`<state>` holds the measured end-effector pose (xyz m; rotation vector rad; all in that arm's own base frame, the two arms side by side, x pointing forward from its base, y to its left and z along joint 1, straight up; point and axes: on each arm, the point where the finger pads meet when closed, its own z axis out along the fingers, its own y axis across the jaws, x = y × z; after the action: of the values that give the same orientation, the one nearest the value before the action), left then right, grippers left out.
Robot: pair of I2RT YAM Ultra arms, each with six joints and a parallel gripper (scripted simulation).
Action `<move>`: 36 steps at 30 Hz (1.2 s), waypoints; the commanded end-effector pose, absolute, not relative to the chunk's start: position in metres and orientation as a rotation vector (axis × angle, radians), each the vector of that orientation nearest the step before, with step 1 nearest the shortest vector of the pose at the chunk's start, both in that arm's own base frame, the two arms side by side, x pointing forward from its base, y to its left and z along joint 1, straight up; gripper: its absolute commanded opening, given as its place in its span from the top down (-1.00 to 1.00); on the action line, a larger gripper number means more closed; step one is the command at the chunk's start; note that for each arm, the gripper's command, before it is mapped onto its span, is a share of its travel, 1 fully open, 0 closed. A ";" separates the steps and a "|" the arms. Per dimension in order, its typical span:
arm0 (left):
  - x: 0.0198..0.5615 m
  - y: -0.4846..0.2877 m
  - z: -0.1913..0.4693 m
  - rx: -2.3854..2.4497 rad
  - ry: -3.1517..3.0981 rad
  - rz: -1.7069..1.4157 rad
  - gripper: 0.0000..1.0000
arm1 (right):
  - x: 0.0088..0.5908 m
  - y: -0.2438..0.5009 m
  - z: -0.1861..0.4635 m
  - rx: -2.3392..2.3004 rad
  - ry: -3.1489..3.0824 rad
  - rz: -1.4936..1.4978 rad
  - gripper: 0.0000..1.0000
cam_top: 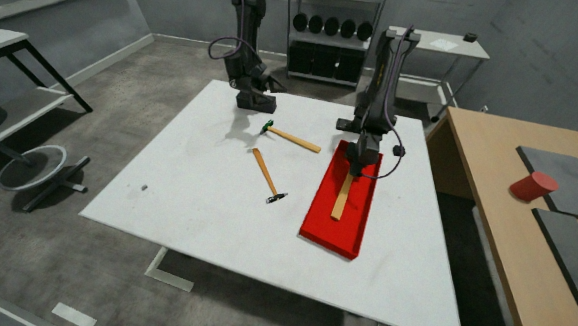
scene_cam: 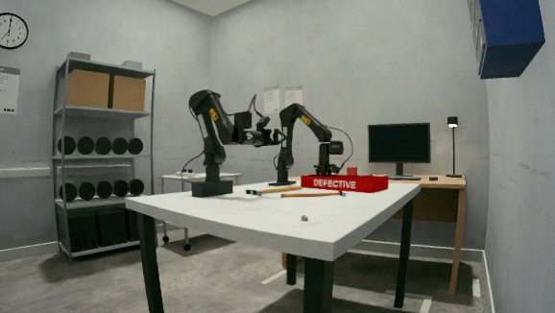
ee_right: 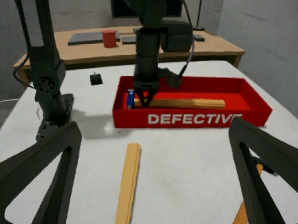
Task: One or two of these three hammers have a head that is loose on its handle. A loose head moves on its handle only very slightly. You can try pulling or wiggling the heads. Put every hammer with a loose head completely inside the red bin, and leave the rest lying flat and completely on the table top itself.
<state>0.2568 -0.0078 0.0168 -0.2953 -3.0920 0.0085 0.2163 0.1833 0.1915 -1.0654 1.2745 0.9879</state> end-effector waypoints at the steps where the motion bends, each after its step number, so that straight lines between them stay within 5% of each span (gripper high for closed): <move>1: 0.268 -0.012 0.025 -0.321 -3.140 0.012 0.71 | 0.215 0.181 0.185 -1.054 1.297 1.009 -1.00; 24: 0.262 -0.009 0.016 -0.316 -3.151 0.011 0.71 | 0.215 0.181 0.185 -1.054 1.297 1.009 -1.00; 25: 0.262 -0.009 0.016 -0.315 -3.151 0.011 0.48 | 0.215 0.181 0.185 -1.054 1.297 1.009 -1.00; 27: 0.262 -0.009 0.016 -0.315 -3.151 0.011 0.48 | 0.215 0.181 0.185 -1.054 1.297 1.009 -1.00; 31: 0.264 -0.009 0.020 -0.310 -3.155 0.011 -0.14 | 0.215 0.181 0.185 -1.054 1.297 1.009 -1.00; 36: 0.270 -0.012 0.030 -0.310 -3.180 0.010 -0.17 | 0.215 0.181 0.185 -1.054 1.297 1.009 -1.00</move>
<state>0.2595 -0.0079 0.0121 -0.3011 -3.1216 0.0055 0.2163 0.1833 0.1915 -1.0654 1.2745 0.9879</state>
